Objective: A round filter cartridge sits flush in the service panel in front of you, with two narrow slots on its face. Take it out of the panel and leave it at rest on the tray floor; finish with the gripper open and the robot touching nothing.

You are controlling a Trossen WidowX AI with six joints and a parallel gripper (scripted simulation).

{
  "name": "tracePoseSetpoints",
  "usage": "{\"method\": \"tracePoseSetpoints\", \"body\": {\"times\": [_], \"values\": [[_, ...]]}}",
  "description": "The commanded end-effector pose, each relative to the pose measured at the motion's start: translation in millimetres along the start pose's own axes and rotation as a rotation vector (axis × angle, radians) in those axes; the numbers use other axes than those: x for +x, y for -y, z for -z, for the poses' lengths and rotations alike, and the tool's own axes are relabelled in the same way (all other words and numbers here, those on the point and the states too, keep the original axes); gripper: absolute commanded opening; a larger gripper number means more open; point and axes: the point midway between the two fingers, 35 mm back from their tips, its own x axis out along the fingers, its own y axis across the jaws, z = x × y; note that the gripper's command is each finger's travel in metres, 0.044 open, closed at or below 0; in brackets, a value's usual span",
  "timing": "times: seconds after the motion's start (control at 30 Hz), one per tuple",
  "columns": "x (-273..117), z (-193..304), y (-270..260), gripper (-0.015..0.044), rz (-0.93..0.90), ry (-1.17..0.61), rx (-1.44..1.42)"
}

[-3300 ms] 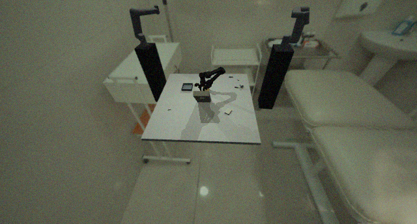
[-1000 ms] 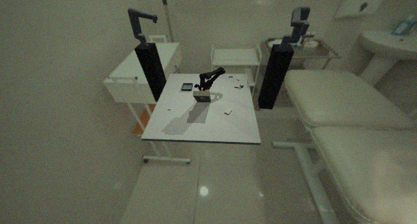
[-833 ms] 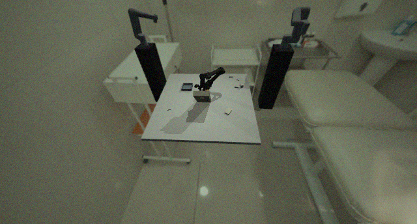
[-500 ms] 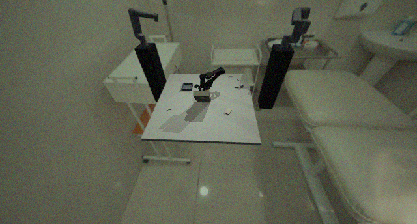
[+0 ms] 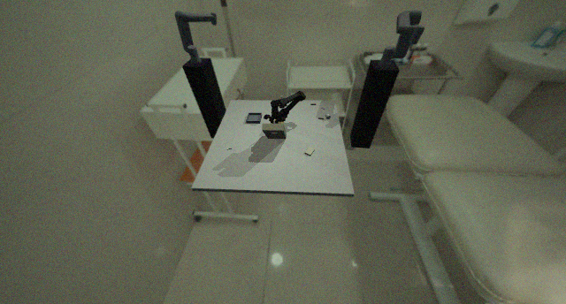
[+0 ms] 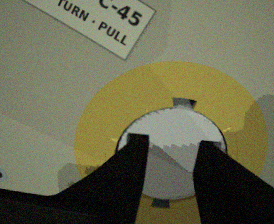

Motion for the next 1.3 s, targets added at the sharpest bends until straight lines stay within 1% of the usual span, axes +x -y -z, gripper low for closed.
{"method": "tracePoseSetpoints", "body": {"times": [0.0,1.27], "values": [[2.6,0.7,0.2,0.0,0.003,-0.006,-0.057],[7.9,1.3,-0.2,0.0,-0.004,-0.01,-1.372]]}}
